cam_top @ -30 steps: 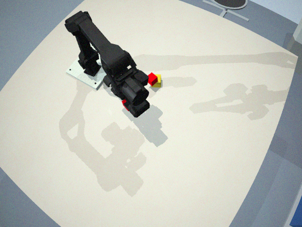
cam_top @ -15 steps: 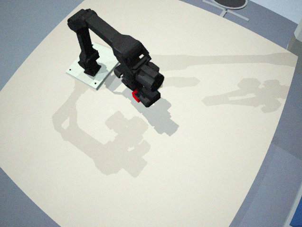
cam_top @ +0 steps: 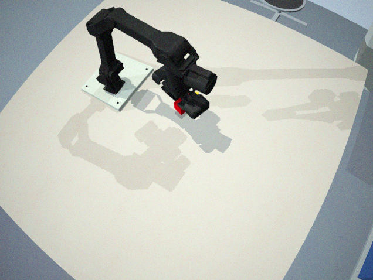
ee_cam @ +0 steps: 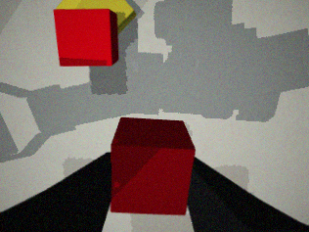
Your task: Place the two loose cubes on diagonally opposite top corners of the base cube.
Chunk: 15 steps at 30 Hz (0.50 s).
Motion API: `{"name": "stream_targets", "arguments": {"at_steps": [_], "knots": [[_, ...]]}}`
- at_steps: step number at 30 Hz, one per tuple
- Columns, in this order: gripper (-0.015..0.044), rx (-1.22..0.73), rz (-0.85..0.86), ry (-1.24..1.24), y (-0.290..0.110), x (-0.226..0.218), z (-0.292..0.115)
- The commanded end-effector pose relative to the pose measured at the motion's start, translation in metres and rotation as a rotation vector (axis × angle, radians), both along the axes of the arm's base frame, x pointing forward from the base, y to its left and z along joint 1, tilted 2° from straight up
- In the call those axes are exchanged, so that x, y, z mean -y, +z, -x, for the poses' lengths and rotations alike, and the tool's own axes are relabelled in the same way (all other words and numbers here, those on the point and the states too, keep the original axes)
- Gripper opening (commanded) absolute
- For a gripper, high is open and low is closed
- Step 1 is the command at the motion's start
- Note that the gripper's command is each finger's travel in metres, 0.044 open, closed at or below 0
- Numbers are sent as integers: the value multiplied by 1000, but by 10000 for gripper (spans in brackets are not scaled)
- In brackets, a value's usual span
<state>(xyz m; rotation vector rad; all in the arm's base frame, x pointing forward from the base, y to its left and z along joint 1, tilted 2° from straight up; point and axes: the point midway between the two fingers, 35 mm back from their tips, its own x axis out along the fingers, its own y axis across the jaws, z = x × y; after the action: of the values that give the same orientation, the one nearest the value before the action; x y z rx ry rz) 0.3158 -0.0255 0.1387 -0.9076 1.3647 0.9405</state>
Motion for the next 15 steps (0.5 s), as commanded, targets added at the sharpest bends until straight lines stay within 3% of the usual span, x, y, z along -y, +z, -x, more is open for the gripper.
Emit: {"name": "stream_targets", "arguments": {"at_steps": [1, 15], "knots": [[105, 8, -7, -5, 2, -15, -2], [105, 8, -11, -5, 2, -61, -1]]}}
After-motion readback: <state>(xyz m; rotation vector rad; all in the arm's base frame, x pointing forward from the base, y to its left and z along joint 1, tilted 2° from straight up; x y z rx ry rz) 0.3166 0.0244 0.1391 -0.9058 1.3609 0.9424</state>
